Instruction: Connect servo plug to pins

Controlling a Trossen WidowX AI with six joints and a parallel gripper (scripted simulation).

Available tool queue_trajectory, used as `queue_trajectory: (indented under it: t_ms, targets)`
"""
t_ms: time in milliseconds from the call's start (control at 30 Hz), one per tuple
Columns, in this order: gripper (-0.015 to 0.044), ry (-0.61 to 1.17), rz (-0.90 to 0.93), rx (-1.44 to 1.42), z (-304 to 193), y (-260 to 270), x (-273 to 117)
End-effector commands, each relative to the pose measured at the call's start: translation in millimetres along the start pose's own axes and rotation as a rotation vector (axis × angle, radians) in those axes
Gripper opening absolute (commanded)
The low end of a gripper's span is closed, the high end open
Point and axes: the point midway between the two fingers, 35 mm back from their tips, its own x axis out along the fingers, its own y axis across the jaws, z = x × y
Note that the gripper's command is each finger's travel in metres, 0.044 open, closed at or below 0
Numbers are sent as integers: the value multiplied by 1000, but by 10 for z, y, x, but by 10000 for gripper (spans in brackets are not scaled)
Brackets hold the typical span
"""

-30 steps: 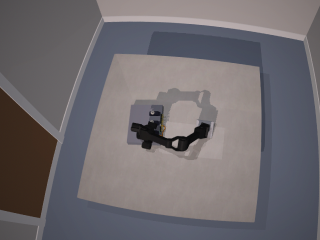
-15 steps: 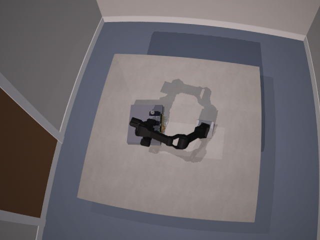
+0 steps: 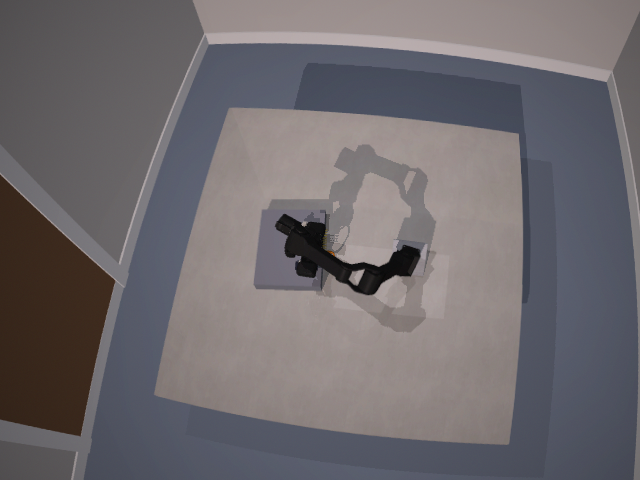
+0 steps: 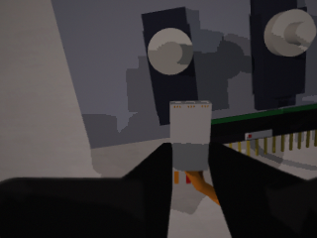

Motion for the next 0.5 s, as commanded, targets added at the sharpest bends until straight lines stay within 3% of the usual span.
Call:
queue_trajectory:
  t_ms: [0,467]
  targets:
    - [0,-4,-10,-31,-140,-127,-21]
    - [0,1,-1,-108,-720,-566,26]
